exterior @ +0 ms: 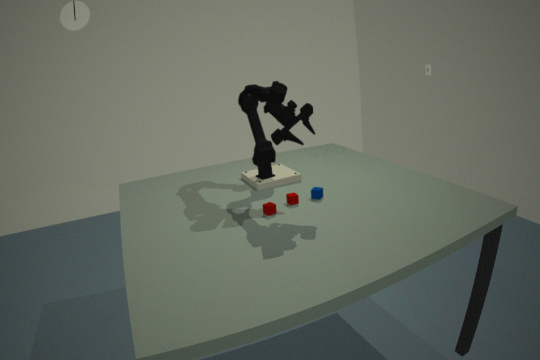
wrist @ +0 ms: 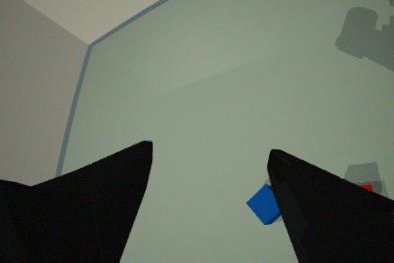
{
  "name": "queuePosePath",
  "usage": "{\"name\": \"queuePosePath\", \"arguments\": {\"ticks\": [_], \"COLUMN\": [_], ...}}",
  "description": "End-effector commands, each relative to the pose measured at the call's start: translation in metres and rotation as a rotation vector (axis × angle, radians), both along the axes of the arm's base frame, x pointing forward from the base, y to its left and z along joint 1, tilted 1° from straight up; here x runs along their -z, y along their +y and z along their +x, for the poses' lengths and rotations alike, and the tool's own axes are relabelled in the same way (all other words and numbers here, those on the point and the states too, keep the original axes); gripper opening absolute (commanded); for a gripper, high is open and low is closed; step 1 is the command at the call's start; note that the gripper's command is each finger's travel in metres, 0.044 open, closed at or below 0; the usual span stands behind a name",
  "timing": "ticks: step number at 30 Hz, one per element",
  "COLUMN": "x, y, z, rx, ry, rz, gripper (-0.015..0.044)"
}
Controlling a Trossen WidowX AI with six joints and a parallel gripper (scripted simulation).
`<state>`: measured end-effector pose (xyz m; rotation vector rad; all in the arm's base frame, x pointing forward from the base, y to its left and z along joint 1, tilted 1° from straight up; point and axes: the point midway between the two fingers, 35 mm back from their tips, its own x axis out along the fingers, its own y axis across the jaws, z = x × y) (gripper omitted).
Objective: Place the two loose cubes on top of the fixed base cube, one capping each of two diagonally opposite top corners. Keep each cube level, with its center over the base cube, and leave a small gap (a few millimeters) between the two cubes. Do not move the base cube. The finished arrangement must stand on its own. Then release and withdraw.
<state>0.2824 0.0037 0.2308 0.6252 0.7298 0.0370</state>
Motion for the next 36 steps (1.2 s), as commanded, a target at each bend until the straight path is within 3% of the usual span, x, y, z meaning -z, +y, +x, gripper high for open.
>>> {"name": "queuePosePath", "arguments": {"ticks": [1,20,33,36], "x": [0.008,0.061,0.089,0.090], "y": [-0.007,-0.039,-0.059,-0.060], "z": [0.004,0.006,-0.003,-0.004], "rx": [-0.093,-0.870,-1.614,-1.656], "ry": [0.034,0.281,0.366,0.365], "rz": [-0.156,-0.817,-1.014,-1.017], "gripper": [0.0265,0.0265,0.0265,0.0265]}}
